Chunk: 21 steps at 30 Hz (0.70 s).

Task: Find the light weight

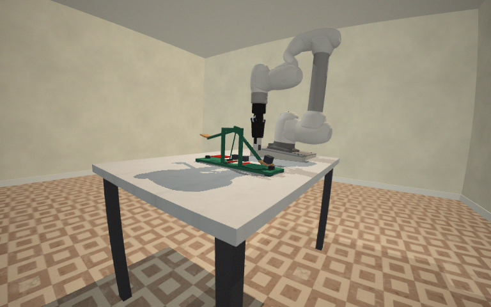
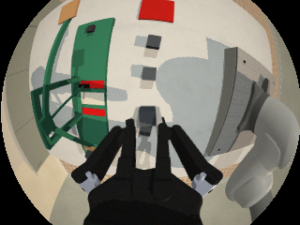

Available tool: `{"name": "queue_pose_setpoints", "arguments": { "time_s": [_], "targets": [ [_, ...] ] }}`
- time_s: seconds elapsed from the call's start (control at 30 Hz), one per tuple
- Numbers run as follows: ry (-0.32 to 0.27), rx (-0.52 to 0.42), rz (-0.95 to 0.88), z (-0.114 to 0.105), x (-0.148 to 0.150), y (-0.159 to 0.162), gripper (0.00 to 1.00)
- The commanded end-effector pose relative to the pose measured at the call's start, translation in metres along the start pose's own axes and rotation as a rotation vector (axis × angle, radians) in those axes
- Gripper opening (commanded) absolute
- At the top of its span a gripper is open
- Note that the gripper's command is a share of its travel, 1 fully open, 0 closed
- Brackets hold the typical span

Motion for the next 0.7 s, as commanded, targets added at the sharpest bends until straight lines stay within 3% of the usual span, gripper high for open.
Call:
{"name": "queue_pose_setpoints", "arguments": {
  "time_s": [0.0, 0.23, 0.6, 0.67],
  "targets": [
    [0.000, 0.000, 0.019, 0.000, 0.000, -0.001, 0.24],
    [0.000, 0.000, 0.115, -0.006, 0.003, -0.008, 0.24],
    [0.000, 0.000, 0.115, -0.072, 0.037, -0.102, 0.24],
    [0.000, 0.000, 0.115, -0.072, 0.037, -0.102, 0.24]
  ]
}}
Point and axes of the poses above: the point where the finger pads meet when closed, its own z axis out along the fingers, its own x axis across the jaws, y = z × x, the point moved 5 cm from there along -z, back along the fingers, and after that the axes turned 14 degrees about -z, right-handed, at the moved point
